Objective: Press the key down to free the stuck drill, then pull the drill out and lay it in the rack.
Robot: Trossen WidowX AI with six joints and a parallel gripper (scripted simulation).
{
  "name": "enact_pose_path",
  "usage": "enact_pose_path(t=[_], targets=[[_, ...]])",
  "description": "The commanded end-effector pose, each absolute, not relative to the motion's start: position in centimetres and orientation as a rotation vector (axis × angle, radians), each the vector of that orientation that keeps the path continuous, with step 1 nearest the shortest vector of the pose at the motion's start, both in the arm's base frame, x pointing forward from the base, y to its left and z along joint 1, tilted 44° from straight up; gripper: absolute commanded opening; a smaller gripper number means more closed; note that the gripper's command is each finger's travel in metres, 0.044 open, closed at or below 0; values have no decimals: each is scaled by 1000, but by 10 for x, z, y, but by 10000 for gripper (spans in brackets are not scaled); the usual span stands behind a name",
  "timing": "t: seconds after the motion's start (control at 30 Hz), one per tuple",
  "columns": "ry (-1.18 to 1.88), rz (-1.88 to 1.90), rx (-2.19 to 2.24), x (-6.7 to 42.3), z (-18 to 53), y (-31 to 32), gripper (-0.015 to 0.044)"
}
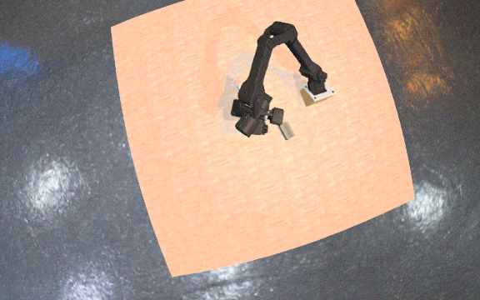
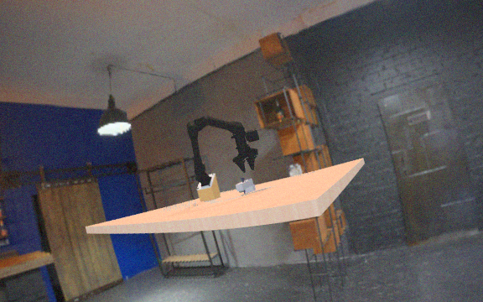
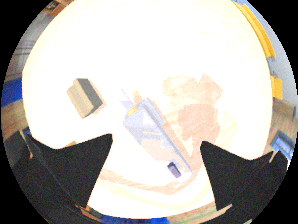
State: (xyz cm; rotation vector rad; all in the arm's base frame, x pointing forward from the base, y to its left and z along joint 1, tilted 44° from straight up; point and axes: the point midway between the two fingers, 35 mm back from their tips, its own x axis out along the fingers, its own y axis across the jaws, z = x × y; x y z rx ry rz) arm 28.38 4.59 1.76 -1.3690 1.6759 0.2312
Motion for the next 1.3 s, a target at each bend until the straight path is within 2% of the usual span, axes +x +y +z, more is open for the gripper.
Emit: enact_pose_path(t=[0.0,0.1,1.27], targets=[[1697,732,-1752,264,-44,62,440],[1681,890,-1860,256,-60,66,440],[1680,890,-1860,260,-76,42,440]])
